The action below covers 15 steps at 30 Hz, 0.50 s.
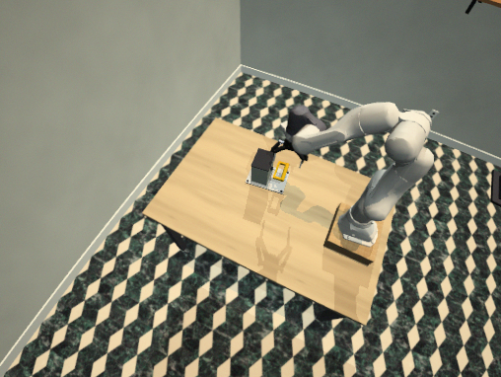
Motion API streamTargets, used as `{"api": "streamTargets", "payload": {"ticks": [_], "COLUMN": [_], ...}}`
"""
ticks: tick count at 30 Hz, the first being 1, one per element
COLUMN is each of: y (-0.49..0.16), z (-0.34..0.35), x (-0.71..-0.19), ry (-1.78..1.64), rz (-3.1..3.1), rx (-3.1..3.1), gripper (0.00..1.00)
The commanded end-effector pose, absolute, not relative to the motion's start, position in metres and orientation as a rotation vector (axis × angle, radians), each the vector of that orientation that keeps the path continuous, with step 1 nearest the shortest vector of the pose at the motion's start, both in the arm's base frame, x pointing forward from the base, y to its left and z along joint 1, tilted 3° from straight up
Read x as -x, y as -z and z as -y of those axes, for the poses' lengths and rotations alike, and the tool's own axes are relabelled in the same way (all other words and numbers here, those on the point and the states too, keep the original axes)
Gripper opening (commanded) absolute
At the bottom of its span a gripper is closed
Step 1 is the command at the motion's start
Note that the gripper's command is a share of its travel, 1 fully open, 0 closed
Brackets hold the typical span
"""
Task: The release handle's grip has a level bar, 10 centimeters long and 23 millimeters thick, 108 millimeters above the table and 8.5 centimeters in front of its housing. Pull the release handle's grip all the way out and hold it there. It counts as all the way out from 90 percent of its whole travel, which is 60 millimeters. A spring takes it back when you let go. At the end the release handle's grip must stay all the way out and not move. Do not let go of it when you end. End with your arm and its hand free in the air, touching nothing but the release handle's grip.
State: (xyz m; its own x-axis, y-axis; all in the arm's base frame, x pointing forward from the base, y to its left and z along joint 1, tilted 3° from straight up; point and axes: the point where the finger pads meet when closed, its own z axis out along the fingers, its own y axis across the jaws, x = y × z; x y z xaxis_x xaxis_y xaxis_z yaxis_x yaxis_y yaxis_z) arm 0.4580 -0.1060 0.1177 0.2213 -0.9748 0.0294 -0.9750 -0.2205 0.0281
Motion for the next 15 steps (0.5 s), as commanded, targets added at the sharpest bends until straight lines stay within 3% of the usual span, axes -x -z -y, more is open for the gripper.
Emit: {"api": "streamTargets", "payload": {"ticks": [1, 11, 12, 15], "y": [-0.1171, -0.1171, -0.1171, -0.1171], "z": [0.1070, 0.1070, 0.1070, 0.1070], "x": [-0.4572, -0.4572, -0.4572, -0.4572], "ry": [-0.009, -0.009, -0.009, -0.009], "rz": [1.983, 1.983, 1.983, 1.983], "rx": [-2.376, -2.376, -2.376, -2.376], "gripper": [1.00, 1.00, 0.00, 0.00]}}
